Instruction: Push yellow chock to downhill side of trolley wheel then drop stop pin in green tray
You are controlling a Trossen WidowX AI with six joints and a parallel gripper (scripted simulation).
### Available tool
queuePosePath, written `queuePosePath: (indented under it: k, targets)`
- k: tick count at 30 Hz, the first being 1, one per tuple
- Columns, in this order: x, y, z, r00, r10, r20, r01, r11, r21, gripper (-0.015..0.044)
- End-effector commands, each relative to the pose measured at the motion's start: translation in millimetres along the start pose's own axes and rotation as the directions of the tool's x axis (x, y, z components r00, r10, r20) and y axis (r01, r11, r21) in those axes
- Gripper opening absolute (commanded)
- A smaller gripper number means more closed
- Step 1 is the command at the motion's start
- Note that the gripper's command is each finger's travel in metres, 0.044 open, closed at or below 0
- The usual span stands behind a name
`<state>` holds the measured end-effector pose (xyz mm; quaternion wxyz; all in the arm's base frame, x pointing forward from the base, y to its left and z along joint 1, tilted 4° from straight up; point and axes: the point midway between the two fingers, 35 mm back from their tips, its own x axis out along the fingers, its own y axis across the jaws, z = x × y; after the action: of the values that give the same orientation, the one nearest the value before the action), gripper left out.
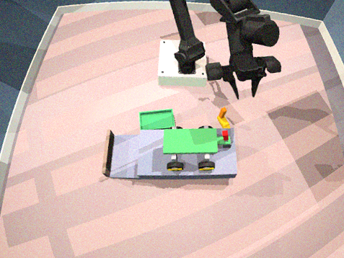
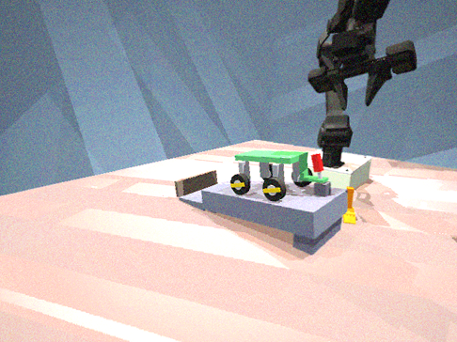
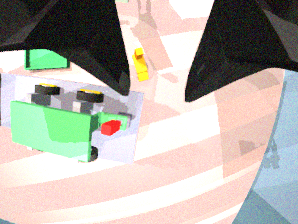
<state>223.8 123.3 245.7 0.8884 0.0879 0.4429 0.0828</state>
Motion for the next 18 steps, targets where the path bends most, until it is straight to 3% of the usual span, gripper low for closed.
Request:
queuePosePath:
  k: [1, 9, 18]
  targets:
    - [26, -4, -28, 0.988, -0.05, -0.143, 0.088, 0.958, 0.273, 0.019]
    - [52, -13, -64, 0.942, -0.123, -0.314, 0.288, 0.778, 0.559, 0.019]
    - [71, -26, -106, 0.847, -0.209, -0.488, 0.528, 0.424, 0.736, 0.019]
